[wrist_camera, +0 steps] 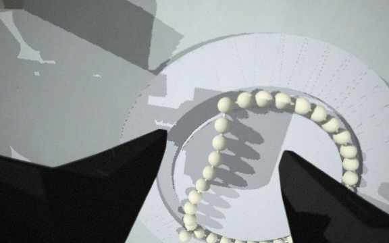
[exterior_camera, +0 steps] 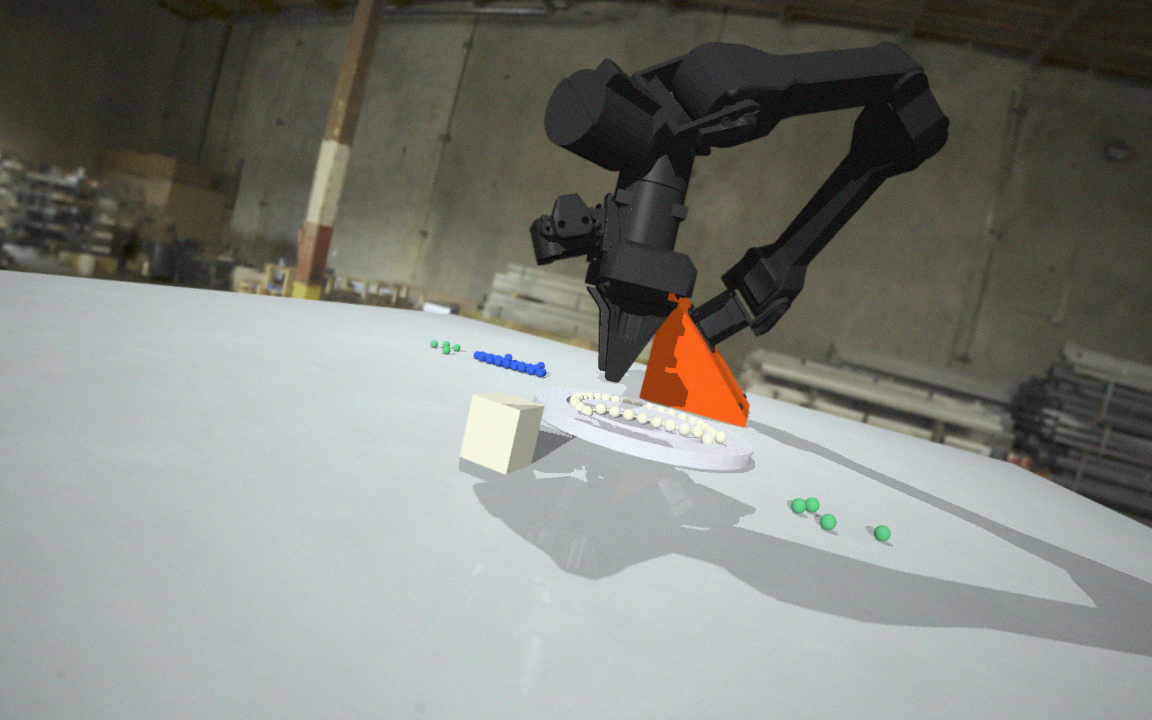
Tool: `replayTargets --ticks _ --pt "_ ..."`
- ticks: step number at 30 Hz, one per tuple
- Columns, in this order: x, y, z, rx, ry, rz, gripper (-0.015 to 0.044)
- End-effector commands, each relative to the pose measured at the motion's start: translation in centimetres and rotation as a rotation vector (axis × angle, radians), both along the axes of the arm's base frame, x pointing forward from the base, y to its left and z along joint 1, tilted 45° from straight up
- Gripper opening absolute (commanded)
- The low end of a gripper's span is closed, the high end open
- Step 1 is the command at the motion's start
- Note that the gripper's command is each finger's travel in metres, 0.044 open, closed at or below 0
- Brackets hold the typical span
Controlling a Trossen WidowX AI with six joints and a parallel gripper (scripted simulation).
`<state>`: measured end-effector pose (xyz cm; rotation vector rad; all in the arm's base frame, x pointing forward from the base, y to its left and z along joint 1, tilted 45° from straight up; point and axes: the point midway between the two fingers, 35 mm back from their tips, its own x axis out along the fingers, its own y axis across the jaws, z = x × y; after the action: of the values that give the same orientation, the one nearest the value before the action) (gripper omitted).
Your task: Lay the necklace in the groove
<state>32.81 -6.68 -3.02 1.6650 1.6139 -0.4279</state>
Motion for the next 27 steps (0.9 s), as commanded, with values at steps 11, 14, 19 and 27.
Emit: replayTargets --ticks 11,14,19,27 --pt "0.2 0.0 0.1 -0.010 -0.023 0.011 0.0120" --pt "0.2 0.3 -0.2 -0.010 -0.023 0.012 0.0120" --pt "0.3 0.9 -0.8 -0.010 -0.023 0.014 0.0120" --pt "0.4 1.9 -1.7 -0.010 -0.023 0.016 0.0120"
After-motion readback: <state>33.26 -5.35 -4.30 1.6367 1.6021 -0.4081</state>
